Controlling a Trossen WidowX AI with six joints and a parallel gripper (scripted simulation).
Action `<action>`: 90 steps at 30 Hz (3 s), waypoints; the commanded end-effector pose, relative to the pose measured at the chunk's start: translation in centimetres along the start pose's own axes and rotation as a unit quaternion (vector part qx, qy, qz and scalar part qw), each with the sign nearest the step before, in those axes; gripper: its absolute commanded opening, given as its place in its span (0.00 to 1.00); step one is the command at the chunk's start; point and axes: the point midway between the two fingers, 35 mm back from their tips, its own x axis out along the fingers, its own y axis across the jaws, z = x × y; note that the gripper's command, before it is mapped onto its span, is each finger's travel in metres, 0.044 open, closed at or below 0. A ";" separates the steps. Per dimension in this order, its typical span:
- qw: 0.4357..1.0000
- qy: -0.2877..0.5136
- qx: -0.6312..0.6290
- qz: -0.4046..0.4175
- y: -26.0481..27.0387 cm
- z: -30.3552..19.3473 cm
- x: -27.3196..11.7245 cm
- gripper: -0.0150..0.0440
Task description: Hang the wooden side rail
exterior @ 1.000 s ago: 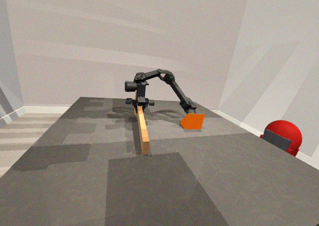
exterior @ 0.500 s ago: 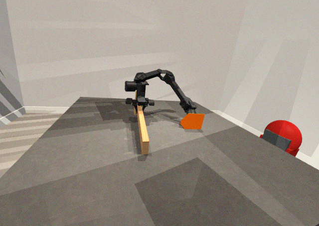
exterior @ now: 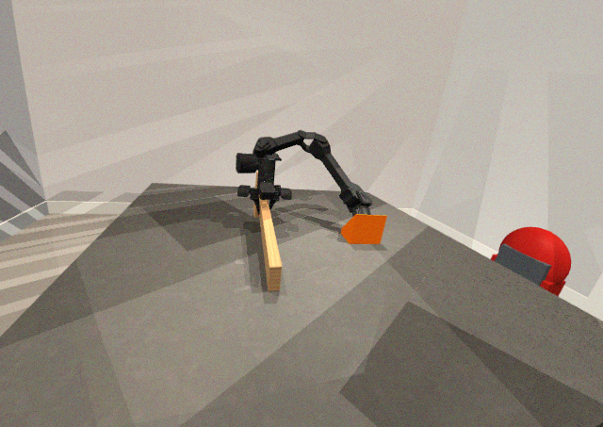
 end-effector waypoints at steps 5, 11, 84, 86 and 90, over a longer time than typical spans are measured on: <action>1.000 0.001 0.002 -0.008 -0.3 -0.2 -0.5 0.25; 1.000 0.001 0.002 -0.008 -0.4 -0.3 -0.5 0.25; 1.000 0.001 0.002 -0.008 -0.5 -1.0 -0.5 0.25; 1.000 0.001 0.002 -0.008 -0.5 -1.1 -0.5 0.25; 1.000 0.001 0.002 -0.008 -0.4 -1.1 -0.5 0.25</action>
